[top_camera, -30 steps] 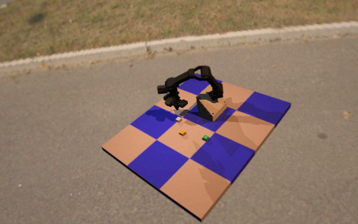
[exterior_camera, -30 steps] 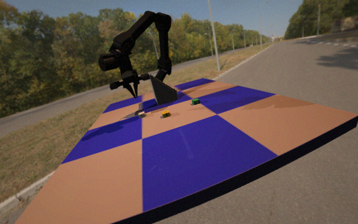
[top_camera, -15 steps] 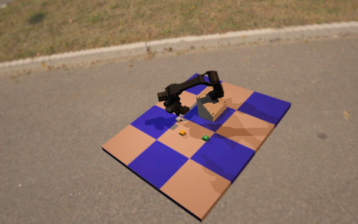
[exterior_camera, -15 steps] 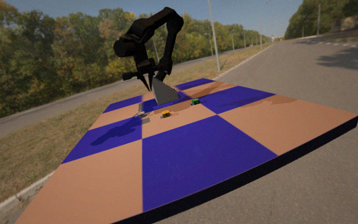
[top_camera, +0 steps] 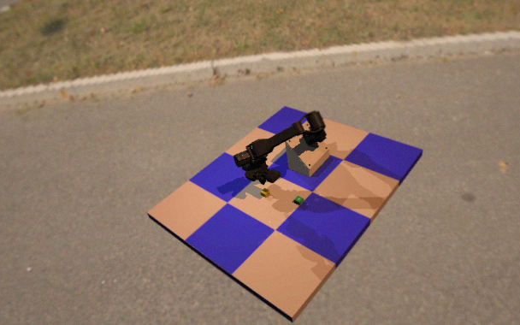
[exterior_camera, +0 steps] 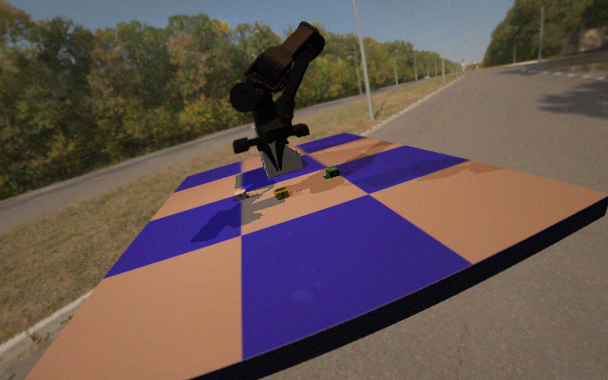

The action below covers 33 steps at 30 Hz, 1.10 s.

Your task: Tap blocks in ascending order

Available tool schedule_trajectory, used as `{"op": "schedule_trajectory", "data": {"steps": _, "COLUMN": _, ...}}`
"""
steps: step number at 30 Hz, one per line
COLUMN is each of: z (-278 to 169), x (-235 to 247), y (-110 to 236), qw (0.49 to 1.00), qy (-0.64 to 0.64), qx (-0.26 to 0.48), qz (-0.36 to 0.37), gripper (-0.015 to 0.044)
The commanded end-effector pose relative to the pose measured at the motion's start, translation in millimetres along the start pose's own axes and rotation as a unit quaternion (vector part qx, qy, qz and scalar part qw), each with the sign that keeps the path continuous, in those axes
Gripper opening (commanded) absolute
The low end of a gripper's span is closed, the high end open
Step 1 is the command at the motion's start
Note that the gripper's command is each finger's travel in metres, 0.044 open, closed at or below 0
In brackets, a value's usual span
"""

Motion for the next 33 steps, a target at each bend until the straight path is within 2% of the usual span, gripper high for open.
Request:
{"op": "schedule_trajectory", "data": {"steps": 1, "z": -6, "x": 3, "y": -31, "qw": 1.0, "qy": -0.006, "qx": 0.006, "qz": 0.007, "gripper": 0.002}}
{"op": "schedule_trajectory", "data": {"steps": 26, "z": -6, "x": 4, "y": -62, "qw": 1.0, "qy": -0.006, "qx": 0.006, "qz": 0.008, "gripper": 0.002}}
{"op": "schedule_trajectory", "data": {"steps": 30, "z": -6, "x": 4, "y": -62, "qw": 1.0, "qy": -0.006, "qx": 0.006, "qz": 0.008, "gripper": 0.002}}
{"op": "schedule_trajectory", "data": {"steps": 33, "z": -5, "x": 3, "y": -35, "qw": 1.0, "qy": -0.006, "qx": 0.005, "qz": 0.007, "gripper": 0.002}}
Point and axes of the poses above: the point midway between the two fingers, 35 mm back from their tips, its own y axis back along the fingers, its own x axis across the jaws, z = x × y, the point moved 3 cm from there along y, back along the fingers, and after that the axes turned 5 degrees about y, right-handed, at the moved point
